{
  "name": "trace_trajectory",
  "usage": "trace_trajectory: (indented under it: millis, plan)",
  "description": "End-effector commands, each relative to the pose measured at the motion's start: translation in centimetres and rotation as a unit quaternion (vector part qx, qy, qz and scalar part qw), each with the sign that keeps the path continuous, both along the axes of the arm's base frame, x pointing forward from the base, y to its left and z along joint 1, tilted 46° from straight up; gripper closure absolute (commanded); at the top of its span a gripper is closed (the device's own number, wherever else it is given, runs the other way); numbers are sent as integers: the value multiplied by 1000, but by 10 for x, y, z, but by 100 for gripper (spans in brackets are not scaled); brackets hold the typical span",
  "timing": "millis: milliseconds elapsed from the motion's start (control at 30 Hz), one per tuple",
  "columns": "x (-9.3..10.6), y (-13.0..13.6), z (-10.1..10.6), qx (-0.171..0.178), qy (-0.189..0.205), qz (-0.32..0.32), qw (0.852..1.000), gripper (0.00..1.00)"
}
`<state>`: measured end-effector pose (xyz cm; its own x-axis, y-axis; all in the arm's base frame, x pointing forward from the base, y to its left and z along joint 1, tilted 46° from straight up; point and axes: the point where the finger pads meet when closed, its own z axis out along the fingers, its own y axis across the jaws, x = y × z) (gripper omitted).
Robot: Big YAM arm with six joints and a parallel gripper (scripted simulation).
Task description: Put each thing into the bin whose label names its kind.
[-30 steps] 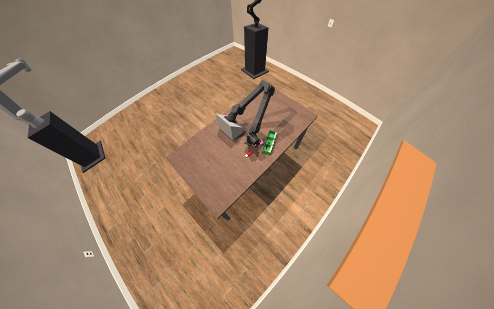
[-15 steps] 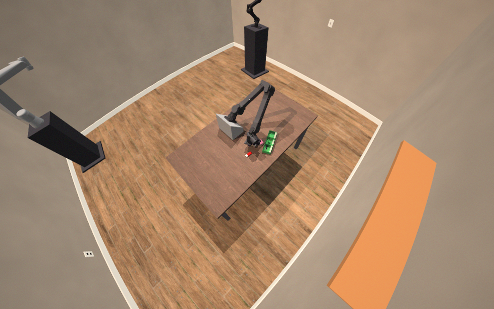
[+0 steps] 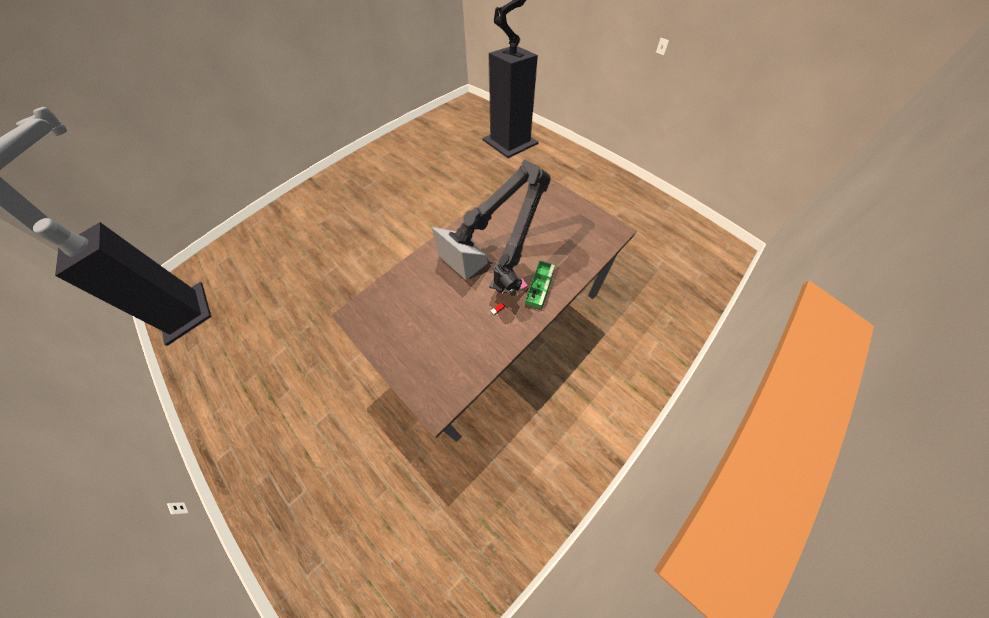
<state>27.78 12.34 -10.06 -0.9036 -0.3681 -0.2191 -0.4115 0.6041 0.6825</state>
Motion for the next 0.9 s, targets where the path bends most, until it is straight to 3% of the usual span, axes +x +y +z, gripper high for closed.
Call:
trace_trajectory:
  millis: [0,300,400,600,667,800,833,867]
  plan:
    - [22,-14,12,0,-23,-11,1000,91]
    - [27,-37,34,-2,-26,-11,1000,91]
    - [20,-38,31,-1,-13,-11,1000,91]
    - [31,-55,51,-3,-28,-10,1000,91]
    - [31,-55,52,-3,-28,-11,1000,91]
    - [7,-47,41,2,2,-2,1000,91]
    - [19,-48,45,-1,-14,-6,1000,91]
    - [19,-48,45,-1,-14,-6,1000,91]
